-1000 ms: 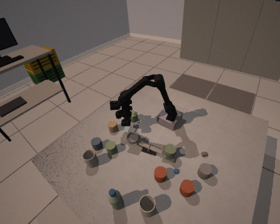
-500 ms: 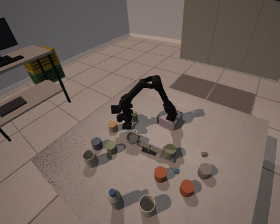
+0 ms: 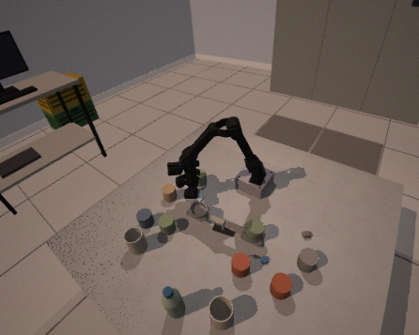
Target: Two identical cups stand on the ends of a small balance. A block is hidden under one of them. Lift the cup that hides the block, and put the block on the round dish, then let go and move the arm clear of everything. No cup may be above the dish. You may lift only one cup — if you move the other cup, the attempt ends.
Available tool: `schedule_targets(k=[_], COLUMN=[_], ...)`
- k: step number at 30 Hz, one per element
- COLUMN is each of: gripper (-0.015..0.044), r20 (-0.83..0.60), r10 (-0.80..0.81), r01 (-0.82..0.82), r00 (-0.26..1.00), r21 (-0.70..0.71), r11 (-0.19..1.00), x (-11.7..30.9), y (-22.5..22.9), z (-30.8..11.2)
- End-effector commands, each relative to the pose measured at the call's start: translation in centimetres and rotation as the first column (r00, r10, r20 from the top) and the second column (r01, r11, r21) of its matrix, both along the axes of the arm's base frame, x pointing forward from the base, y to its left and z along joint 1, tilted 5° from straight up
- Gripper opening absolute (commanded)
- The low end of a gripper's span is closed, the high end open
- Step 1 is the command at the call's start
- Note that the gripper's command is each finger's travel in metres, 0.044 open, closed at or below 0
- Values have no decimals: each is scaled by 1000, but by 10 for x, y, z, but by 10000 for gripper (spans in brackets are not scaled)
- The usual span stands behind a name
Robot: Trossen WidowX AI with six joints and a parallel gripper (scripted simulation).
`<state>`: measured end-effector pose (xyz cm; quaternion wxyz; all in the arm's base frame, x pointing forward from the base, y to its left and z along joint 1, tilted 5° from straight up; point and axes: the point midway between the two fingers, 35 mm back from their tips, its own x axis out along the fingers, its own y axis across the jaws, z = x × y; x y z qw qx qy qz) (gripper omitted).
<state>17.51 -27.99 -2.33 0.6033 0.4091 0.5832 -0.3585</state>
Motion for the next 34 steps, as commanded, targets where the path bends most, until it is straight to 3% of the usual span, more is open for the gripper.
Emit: schedule_targets(k=[1,10,13,19,23,34], gripper=[210,440,440,440,440,440], r20=[0,5,2,0,8,8], r10=[0,-16,-11,-3,-9,-9], r01=[0,16,11,3,9,10], r00=[1000,1000,1000,1000,1000,1000], r21=[0,-11,-6,-1,-14,-15], r11=[1000,1000,1000,1000,1000,1000], x=[0,1,-2,-4,-6,-6], y=[0,-4,-5,-3,-4,-4], z=[0,11,49,60,101,103])
